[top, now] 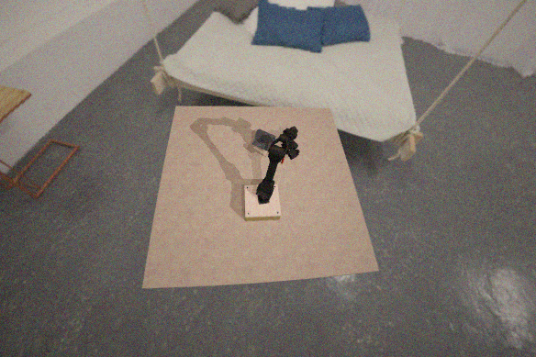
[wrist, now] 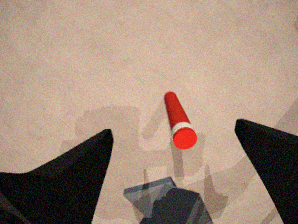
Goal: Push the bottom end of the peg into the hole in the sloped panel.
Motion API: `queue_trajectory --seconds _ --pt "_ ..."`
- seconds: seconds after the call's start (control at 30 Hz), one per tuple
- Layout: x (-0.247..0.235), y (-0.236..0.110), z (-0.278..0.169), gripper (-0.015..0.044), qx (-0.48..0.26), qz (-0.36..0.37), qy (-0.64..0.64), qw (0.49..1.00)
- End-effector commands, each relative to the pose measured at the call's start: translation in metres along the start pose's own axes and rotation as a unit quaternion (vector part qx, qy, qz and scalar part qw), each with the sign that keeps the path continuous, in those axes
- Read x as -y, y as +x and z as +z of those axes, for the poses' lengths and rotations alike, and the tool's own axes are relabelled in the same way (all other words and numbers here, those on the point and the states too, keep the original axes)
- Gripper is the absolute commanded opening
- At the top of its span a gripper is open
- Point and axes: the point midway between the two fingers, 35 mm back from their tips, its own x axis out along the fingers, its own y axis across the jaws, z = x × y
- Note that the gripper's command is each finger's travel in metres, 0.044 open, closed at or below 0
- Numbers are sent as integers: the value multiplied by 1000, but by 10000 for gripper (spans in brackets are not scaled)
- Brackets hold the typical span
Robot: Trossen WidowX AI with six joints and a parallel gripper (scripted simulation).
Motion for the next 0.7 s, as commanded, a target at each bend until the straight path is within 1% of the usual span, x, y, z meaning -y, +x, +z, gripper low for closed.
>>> queue_trajectory --seconds 0.0,0.5,0.67 --pt "2 8 1 440 3 -2 2 1000" --pt "4 28 2 440 3 -2 2 1000" --pt "2 25 1 309 1 -1 0 1000"
